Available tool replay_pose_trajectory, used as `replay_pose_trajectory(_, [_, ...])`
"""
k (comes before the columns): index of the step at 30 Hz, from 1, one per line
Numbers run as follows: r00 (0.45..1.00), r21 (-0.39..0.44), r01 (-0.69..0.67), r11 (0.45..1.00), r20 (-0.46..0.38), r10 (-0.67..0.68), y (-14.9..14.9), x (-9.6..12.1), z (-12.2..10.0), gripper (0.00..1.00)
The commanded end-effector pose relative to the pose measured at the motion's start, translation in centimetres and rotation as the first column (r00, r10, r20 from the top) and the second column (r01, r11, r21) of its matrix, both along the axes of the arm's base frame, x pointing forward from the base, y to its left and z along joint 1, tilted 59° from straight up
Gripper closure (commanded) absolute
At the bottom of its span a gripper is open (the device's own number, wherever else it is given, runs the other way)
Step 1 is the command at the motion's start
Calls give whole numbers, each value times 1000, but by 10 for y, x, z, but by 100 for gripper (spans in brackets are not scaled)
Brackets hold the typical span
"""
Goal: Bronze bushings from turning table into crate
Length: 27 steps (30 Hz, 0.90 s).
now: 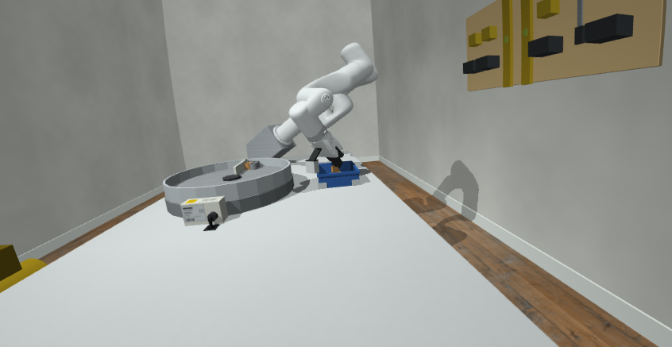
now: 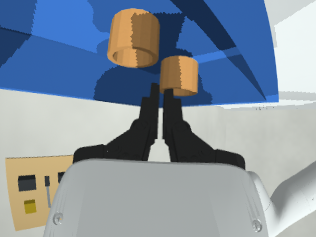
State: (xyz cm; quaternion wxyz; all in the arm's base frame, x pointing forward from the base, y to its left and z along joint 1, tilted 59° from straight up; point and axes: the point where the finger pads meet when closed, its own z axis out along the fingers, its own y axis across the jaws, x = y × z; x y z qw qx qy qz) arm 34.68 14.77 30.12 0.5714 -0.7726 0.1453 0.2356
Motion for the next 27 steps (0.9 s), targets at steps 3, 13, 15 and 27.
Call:
replay_pose_trajectory(3, [1000, 0, -2, 1000, 0, 2, 4, 2, -2, 100])
replay_pose_trajectory(13, [1000, 0, -2, 1000, 0, 2, 4, 2, -3, 100])
replay_pose_trajectory(15, [1000, 0, -2, 1000, 0, 2, 4, 2, -3, 100])
replay_pose_trajectory(27, [1000, 0, -2, 1000, 0, 2, 10, -2, -4, 100])
